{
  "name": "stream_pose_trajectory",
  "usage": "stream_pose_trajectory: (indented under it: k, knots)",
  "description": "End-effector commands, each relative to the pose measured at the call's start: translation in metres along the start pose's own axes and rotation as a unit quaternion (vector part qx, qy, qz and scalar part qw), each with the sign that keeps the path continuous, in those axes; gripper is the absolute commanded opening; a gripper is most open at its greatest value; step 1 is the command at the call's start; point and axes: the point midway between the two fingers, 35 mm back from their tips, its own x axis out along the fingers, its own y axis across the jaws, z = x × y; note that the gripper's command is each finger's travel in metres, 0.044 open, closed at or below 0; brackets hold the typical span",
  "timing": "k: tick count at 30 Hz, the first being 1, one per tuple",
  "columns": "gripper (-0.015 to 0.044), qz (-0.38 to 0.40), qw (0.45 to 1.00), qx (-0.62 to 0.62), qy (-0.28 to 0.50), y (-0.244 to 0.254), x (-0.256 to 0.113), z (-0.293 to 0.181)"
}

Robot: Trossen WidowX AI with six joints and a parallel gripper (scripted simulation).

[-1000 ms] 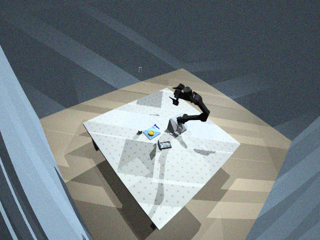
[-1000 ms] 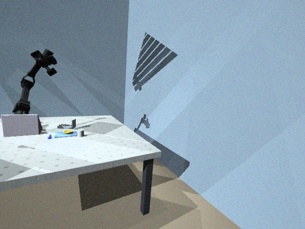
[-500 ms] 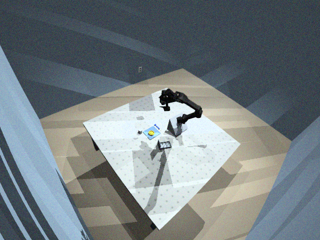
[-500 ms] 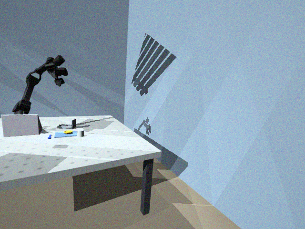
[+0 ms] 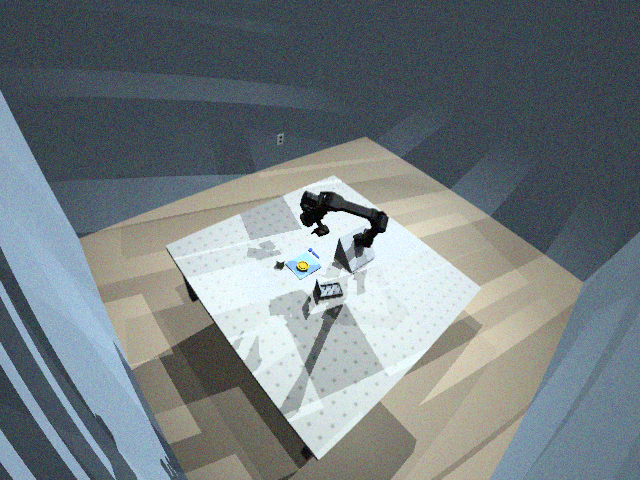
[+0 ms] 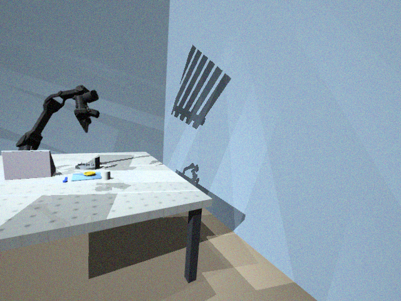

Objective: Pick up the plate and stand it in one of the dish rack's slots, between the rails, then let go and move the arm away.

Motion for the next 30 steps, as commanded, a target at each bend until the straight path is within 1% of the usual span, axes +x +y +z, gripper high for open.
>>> stream_pose_trajectory:
  k: [1, 7, 9, 14, 16, 22, 24, 30]
  knots:
    - [0.04, 0.07, 0.997, -0.015, 0.026, 0.014, 0.036, 0.004]
    - [0.04, 0.158, 0.986, -0.025, 0.056, 0.034, 0.081, 0.005]
    - [0.04, 0.176, 0.982, -0.026, 0.062, 0.039, 0.09, 0.005]
    - [0.04, 0.178, 0.982, -0.026, 0.062, 0.039, 0.091, 0.005]
    - [0.04, 0.178, 0.982, -0.026, 0.062, 0.043, 0.1, 0.005]
    - [0.04, 0.179, 0.982, -0.026, 0.061, 0.085, 0.175, -0.002]
    - [0.04, 0.181, 0.981, -0.027, 0.062, 0.095, 0.19, -0.007]
    - [0.04, 0.181, 0.981, -0.027, 0.062, 0.093, 0.193, -0.009]
